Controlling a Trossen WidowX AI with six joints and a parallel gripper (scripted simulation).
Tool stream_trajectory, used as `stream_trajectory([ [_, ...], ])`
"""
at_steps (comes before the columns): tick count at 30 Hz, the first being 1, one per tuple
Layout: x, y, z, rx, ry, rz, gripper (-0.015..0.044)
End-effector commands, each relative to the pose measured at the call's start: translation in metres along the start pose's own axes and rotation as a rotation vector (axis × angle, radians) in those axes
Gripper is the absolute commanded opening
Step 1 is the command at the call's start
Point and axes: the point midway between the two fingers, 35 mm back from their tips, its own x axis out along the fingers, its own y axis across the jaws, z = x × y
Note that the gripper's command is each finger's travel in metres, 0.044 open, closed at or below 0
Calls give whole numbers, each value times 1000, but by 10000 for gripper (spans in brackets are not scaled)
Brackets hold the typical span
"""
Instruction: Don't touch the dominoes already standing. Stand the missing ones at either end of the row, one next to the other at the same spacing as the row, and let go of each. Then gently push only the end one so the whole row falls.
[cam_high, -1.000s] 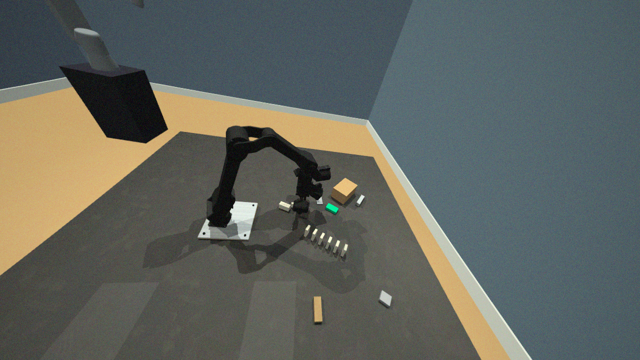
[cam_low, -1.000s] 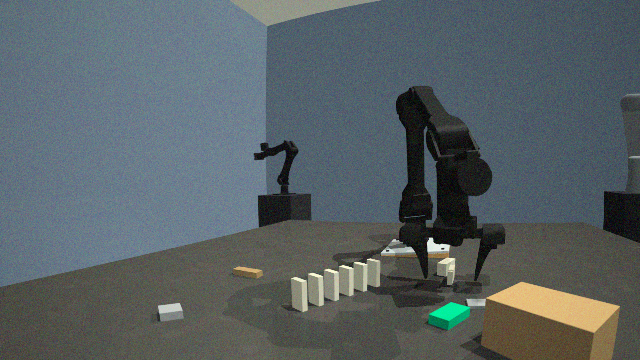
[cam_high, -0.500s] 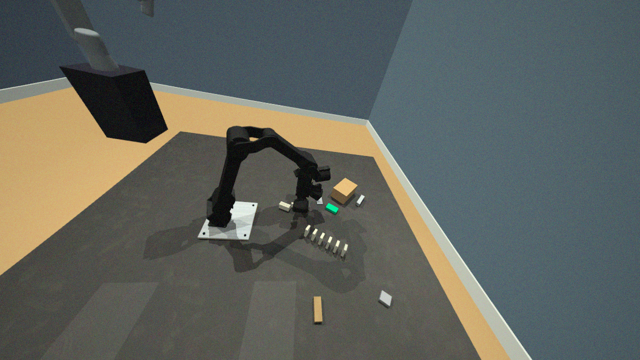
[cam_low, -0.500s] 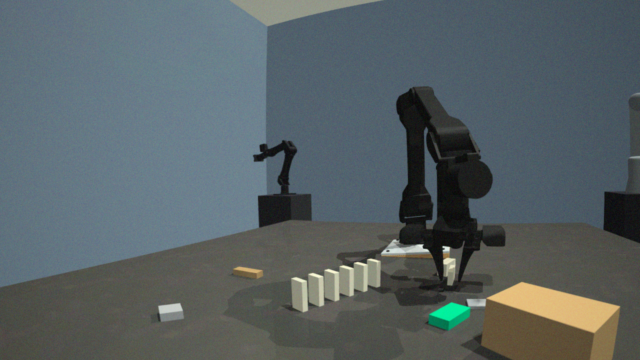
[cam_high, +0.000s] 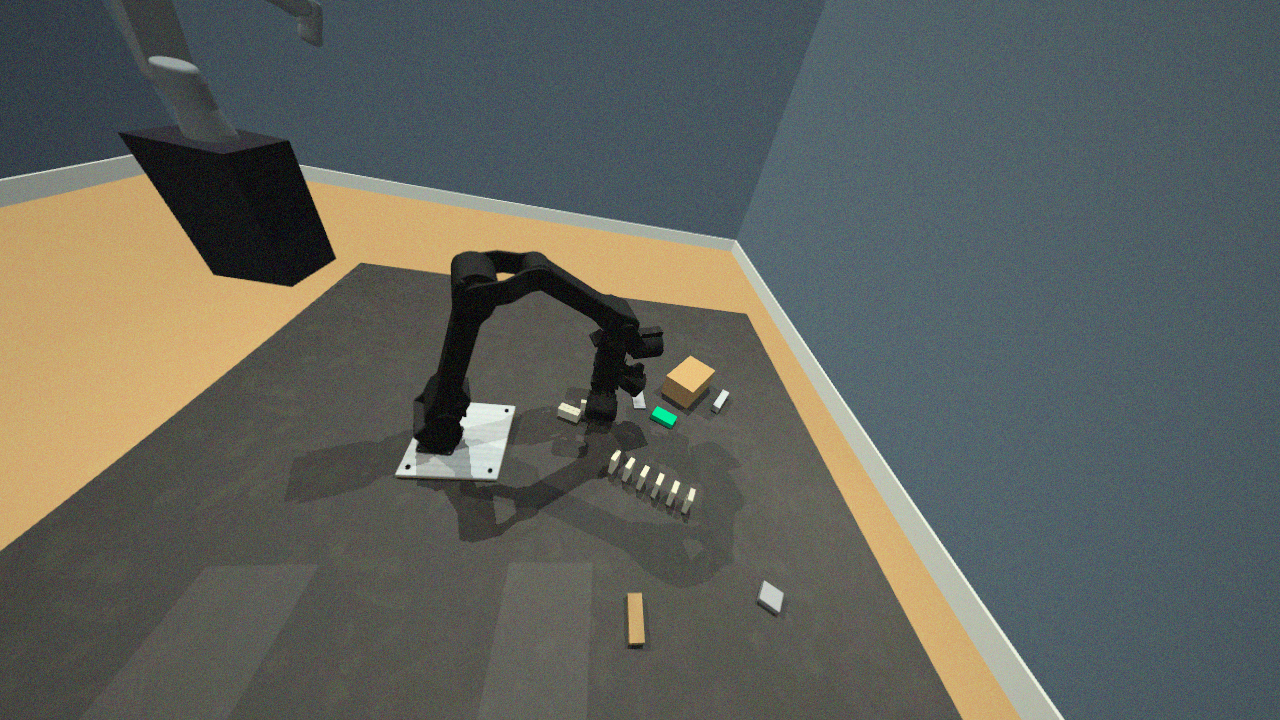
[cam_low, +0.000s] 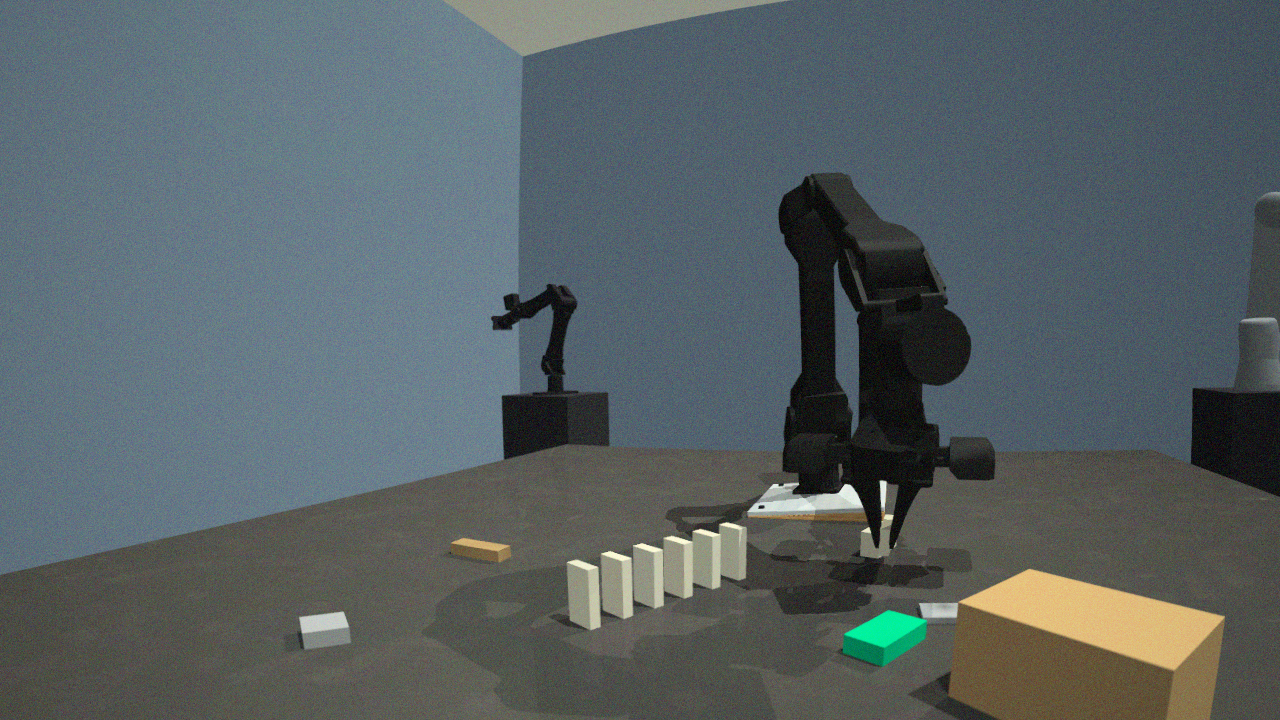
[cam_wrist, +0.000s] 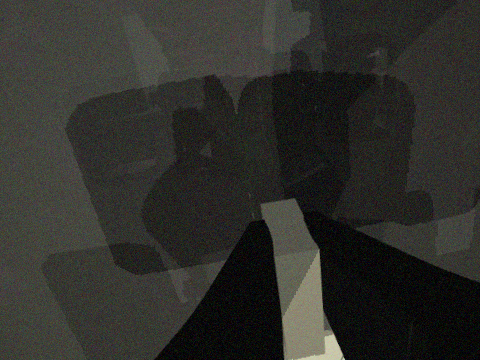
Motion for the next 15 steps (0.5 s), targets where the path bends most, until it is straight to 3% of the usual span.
stream_trajectory([
  [1, -47, 0, 5, -1, -31, 13, 28],
  [9, -129, -3, 7, -1, -31, 13, 28],
  [13, -135, 0, 8, -3, -32, 14, 28],
  [15, -137, 23, 8, -15, -37, 18, 28],
])
